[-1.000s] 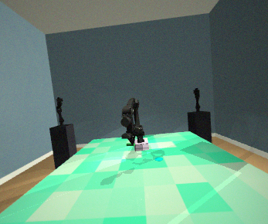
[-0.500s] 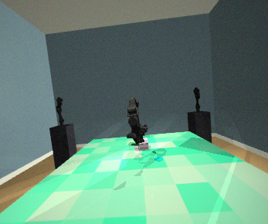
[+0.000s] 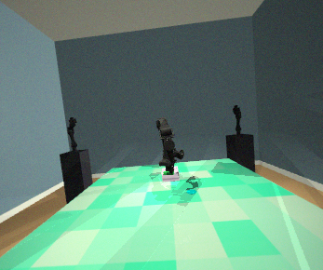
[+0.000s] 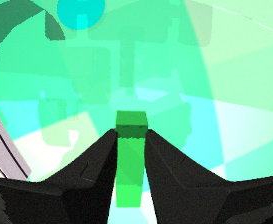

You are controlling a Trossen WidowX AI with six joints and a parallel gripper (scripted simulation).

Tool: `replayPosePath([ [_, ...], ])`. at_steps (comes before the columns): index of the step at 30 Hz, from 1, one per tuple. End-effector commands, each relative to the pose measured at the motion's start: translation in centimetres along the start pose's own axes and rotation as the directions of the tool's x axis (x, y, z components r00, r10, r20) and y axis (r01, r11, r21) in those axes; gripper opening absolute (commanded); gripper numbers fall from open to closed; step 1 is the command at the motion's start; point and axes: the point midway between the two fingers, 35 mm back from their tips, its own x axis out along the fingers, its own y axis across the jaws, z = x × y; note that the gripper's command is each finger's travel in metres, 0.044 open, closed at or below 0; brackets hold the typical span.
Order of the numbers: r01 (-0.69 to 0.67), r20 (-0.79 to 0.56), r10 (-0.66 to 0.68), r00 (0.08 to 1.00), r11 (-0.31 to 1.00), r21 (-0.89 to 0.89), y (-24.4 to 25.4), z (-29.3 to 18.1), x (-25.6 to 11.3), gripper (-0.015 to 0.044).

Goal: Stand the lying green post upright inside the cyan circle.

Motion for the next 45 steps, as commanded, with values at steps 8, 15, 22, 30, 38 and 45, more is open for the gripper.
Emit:
replayPosePath([
  [8, 0.002, -0.015, -0.002, 1.000, 1.000, -0.002, 1.1, 2.4, 0.0, 0.0023],
  [15, 0.004, -0.020, -0.004, 1.000, 1.000, -0.004, 2.0, 3.9, 0.0, 0.0023],
  [22, 0.007, -0.025, -0.007, 1.000, 1.000, -0.007, 2.9, 5.3, -0.1, 0.0023],
  [30, 0.012, -0.029, -0.012, 1.000, 1.000, -0.010, 4.2, 6.9, -0.1, 0.0023],
  [38, 0.017, -0.033, -0.018, 0.999, 1.000, -0.013, 5.5, 8.4, -0.2, 0.0023],
  [45, 0.022, -0.035, -0.023, 0.999, 1.000, -0.015, 6.5, 9.4, -0.2, 0.0023],
])
